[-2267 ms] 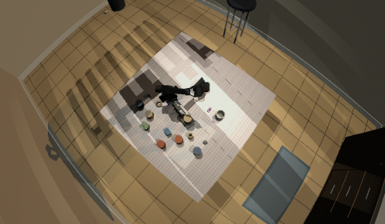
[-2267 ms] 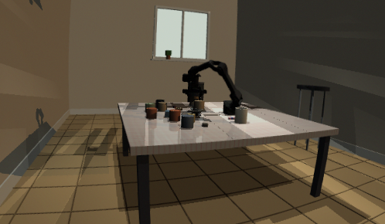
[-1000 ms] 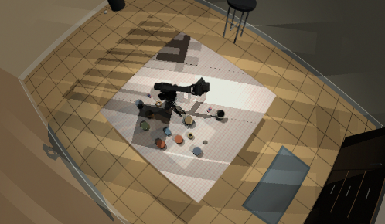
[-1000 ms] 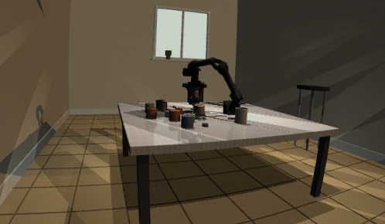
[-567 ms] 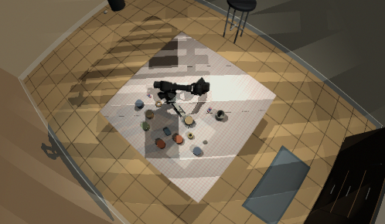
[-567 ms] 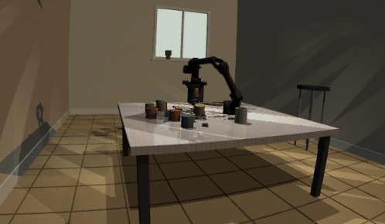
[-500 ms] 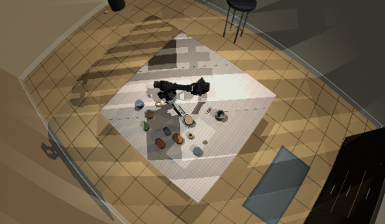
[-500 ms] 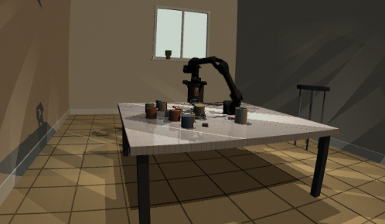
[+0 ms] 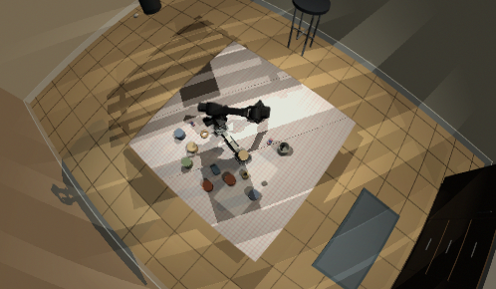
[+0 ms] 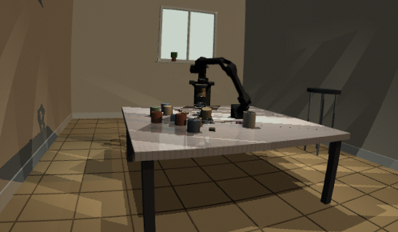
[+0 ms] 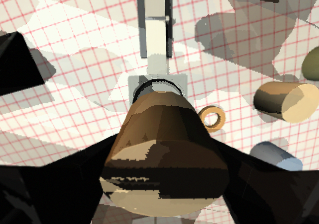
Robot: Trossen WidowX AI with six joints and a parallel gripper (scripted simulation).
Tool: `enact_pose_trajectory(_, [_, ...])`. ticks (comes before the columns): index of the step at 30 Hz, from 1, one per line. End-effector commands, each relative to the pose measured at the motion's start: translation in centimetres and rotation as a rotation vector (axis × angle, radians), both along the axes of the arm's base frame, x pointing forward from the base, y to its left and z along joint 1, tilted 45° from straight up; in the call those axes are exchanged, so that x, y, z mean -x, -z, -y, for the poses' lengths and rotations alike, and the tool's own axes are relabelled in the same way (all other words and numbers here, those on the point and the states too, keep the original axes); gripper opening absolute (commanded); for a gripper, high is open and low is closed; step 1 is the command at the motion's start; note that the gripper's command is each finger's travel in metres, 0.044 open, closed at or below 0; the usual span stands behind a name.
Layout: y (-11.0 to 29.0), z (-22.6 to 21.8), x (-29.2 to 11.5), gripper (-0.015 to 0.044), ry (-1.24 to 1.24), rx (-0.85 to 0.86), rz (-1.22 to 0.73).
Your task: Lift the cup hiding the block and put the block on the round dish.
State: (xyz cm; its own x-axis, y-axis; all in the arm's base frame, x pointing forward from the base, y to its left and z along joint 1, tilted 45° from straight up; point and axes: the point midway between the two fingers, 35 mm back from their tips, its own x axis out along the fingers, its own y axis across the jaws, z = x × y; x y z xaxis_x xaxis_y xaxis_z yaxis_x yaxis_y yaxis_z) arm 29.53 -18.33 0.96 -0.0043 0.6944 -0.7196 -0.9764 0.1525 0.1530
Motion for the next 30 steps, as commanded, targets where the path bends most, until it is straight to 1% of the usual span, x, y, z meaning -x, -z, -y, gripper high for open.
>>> enact_pose_trajectory(1, [-0.45, 0.67, 0.09, 0.0, 0.005, 0.008, 0.005])
enact_pose_trajectory(9, [-1.26, 1.28, 0.27, 0.0, 0.009, 0.008, 0.004])
enact_pose_trajectory(10, [-0.92, 0.72, 0.18, 0.0, 0.005, 0.0, -0.002])
enact_pose_trajectory(30, [-0.92, 0.72, 0.18, 0.0, 0.005, 0.0, -0.002])
